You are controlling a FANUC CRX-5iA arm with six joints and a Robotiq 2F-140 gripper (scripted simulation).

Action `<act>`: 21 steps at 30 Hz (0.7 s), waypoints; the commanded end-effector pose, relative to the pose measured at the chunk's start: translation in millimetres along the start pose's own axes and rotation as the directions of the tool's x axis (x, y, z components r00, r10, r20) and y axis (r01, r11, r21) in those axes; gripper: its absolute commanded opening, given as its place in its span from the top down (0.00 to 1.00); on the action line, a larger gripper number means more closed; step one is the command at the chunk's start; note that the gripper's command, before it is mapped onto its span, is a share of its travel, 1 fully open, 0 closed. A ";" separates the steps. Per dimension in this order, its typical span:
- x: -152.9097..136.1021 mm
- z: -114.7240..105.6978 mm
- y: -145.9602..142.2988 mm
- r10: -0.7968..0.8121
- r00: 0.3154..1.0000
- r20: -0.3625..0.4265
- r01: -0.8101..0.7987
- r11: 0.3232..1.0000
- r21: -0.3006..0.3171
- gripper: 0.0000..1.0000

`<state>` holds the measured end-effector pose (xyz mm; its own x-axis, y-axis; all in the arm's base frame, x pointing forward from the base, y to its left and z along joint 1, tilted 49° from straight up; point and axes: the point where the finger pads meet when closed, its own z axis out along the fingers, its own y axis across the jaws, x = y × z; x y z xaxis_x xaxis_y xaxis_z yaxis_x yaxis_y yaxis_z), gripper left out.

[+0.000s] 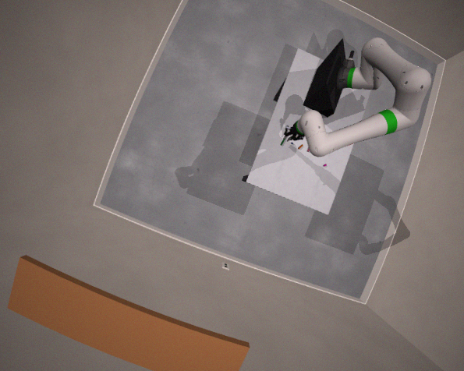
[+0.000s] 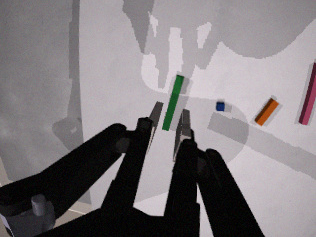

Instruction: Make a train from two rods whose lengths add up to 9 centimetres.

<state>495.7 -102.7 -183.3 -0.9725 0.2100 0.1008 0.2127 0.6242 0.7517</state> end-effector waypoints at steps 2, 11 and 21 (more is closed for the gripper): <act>-0.2 5.4 -0.2 0.000 1.000 0.000 0.000 1.000 0.000 0.85; -0.4 16.6 -0.1 0.000 1.000 0.000 0.000 1.000 0.000 0.85; -0.5 30.7 -0.1 0.000 1.000 0.000 0.000 1.000 0.000 0.85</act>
<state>498.7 -81.2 -202.0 -0.9725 0.2100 0.1008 0.2127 0.6242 0.7517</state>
